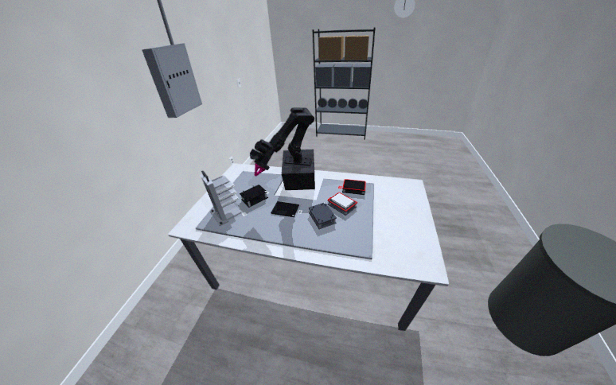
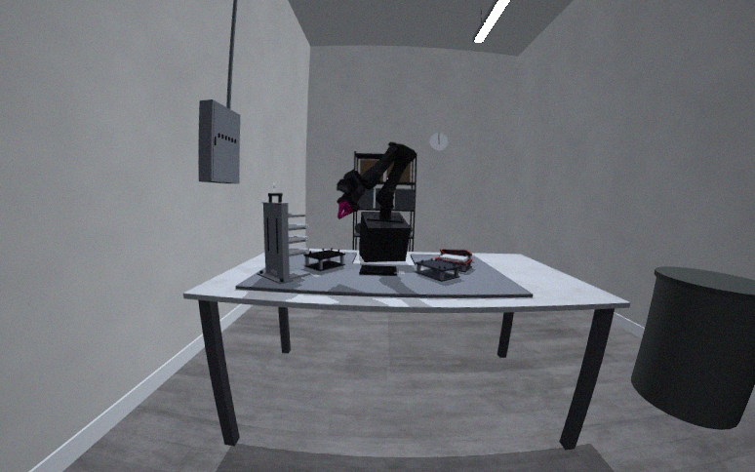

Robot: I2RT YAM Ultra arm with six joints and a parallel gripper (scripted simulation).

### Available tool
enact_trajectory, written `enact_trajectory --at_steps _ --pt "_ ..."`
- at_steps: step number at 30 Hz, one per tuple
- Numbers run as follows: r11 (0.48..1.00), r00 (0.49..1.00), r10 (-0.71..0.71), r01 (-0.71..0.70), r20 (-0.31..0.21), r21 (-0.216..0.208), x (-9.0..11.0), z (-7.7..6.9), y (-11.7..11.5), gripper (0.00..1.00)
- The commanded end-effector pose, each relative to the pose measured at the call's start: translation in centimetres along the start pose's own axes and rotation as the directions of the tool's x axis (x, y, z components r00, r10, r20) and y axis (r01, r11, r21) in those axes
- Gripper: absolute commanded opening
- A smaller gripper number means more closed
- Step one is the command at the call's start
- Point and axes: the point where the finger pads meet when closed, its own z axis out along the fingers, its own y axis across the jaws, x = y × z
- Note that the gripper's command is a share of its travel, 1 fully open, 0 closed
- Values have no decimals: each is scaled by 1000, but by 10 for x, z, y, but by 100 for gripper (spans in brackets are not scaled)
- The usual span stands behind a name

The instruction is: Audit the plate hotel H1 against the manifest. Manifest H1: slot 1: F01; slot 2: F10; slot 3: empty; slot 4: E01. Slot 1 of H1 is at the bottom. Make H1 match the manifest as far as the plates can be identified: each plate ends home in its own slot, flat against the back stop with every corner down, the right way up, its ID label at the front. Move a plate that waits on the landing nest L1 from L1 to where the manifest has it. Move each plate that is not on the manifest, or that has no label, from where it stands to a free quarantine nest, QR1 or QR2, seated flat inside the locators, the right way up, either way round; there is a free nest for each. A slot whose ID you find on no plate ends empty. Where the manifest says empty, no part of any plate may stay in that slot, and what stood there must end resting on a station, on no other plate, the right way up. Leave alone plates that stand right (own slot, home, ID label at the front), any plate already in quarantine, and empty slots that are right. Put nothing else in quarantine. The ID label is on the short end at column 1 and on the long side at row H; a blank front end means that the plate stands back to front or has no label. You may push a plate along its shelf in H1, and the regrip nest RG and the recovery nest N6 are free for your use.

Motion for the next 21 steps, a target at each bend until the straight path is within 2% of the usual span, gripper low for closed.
enact_trajectory --at_steps 1,6,21 --pt "999 999 -32 32 26 -31 -10 -1 -3 0" --pt "999 999 -32 33 26 -31 -10 0 -13 0" --pt "999 999 -34 34 25 -29 -13 3 -63 0"
